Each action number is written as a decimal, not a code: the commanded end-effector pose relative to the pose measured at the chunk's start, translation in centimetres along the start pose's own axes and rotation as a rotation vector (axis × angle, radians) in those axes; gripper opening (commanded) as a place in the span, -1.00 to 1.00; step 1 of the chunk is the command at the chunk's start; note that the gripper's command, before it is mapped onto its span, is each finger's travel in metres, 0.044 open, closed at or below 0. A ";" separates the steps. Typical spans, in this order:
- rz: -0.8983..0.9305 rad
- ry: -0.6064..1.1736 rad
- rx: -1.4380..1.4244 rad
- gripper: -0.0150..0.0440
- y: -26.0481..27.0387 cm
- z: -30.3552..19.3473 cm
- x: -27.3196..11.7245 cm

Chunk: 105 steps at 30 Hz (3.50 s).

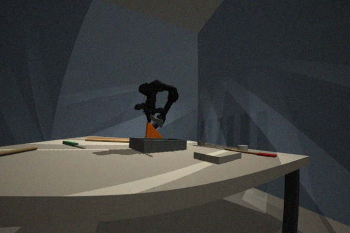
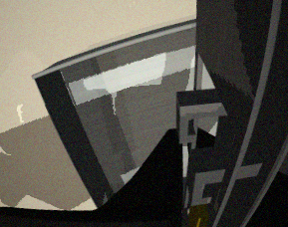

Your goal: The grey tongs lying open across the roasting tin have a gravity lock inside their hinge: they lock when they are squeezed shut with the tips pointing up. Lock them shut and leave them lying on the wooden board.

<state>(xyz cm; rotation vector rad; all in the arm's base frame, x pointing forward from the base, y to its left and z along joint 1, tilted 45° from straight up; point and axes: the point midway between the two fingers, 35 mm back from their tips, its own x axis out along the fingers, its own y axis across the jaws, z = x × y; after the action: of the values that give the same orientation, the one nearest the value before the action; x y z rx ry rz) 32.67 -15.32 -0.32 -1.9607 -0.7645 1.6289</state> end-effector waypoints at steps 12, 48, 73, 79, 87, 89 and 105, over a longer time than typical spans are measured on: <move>0.031 0.012 0.333 -1.00 10.2 7.7 -1.3; 0.043 0.019 0.980 -1.00 19.6 29.0 -1.9; 0.037 0.037 1.299 -1.00 19.5 40.0 -0.5; 0.089 0.136 1.307 -1.00 20.2 40.4 0.3; 0.164 0.268 1.305 -1.00 20.8 40.9 1.3; 0.184 0.300 1.305 -1.00 21.0 41.0 1.5; 0.350 0.552 1.288 -1.00 21.3 41.6 2.3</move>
<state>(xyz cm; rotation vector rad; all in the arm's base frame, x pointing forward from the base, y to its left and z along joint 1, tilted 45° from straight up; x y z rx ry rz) -5.27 -28.57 -23.98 -1.3410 0.6991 1.1282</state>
